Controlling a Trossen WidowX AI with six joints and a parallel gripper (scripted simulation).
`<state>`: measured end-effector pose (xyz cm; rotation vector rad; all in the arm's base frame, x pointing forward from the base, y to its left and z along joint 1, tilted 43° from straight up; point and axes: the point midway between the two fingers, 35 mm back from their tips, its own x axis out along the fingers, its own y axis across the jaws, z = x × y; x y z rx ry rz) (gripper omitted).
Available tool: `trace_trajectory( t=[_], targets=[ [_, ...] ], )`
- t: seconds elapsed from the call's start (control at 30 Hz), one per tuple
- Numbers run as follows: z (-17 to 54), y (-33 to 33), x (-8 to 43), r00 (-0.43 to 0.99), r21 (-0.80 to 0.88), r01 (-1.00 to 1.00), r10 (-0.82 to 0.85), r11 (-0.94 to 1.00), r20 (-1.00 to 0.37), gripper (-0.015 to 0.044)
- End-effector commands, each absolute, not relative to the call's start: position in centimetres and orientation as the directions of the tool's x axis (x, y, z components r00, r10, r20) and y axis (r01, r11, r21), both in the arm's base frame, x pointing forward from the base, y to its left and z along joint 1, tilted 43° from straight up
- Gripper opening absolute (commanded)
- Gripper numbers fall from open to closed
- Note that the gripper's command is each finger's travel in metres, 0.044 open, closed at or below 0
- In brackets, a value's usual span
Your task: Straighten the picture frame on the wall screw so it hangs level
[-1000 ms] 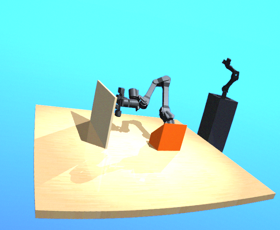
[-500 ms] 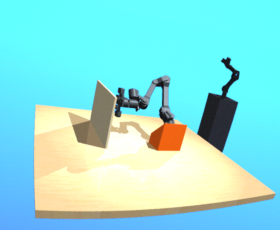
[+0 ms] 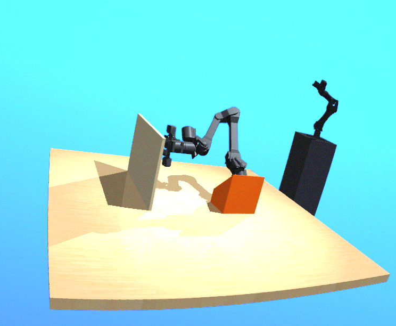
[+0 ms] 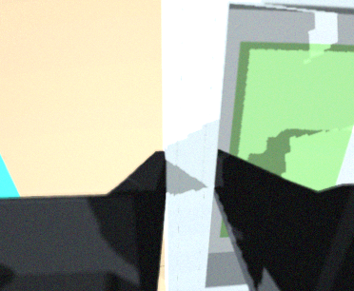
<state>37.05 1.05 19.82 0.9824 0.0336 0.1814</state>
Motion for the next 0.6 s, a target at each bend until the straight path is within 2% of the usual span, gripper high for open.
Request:
trace_trajectory(
  t=[0.0, 0.57],
  targets=[
    [19.88, 1.06, 37.05, 0.984, 0.829, -0.138, 0.167, 0.541, 0.055, 0.0],
    [19.71, 1.04, 37.07, 0.984, 0.796, -0.143, 0.167, 0.588, 0.053, 0.0]
  ],
)
